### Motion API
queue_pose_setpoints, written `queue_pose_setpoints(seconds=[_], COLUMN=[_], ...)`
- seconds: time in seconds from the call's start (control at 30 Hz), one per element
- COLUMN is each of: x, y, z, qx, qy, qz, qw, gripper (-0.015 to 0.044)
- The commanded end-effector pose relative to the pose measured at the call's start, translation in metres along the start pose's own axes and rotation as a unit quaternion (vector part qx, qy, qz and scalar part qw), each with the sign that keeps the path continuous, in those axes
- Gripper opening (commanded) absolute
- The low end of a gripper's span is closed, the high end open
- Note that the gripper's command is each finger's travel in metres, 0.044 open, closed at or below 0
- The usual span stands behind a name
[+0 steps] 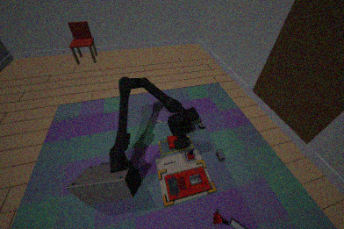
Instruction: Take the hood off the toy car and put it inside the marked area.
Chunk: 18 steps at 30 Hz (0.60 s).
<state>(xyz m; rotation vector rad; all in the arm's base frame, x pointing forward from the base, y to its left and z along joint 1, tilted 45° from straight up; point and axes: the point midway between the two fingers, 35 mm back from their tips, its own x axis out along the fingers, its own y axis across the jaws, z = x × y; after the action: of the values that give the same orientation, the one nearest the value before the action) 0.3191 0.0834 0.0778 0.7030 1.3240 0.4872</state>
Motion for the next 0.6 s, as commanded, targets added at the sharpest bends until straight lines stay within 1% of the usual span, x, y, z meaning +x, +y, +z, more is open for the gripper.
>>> queue_pose_setpoints(seconds=[0.0, 0.57], x=[0.0047, 0.0104], y=[-0.0004, -0.0004], z=[-0.0016, -0.0016], qx=[0.001, 0.001], qy=[0.002, 0.002], qz=[-0.002, -0.002], qw=[1.0, 1.0], gripper=[0.0, 0.0])
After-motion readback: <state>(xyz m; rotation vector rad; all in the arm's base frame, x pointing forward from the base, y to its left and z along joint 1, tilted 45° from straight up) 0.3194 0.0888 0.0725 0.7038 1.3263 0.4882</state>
